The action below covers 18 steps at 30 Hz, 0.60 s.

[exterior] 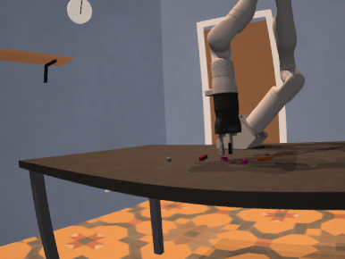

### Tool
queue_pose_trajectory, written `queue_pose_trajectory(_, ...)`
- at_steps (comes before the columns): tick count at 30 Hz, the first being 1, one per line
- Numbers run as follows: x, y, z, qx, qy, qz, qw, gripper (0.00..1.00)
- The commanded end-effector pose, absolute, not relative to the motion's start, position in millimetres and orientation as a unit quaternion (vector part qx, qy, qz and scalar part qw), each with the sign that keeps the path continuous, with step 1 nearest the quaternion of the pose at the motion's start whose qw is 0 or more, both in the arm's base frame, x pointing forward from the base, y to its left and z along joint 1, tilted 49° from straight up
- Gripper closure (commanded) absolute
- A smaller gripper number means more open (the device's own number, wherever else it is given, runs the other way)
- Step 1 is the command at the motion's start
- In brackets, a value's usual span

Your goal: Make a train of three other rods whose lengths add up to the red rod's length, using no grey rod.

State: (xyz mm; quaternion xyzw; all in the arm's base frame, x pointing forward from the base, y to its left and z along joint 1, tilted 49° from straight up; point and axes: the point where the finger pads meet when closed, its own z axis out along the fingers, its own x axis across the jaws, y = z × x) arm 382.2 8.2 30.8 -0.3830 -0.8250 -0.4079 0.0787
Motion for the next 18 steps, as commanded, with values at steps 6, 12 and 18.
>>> queue_pose_trajectory(6, 378, -27, 60, -0.386, -0.826, -0.406, 0.07, 0.46)
queue_pose_trajectory(12, 375, -39, 71, -0.386, -0.826, -0.406, 0.07, 0.46)
queue_pose_trajectory(18, 373, -47, 78, -0.386, -0.826, -0.406, 0.07, 0.46)
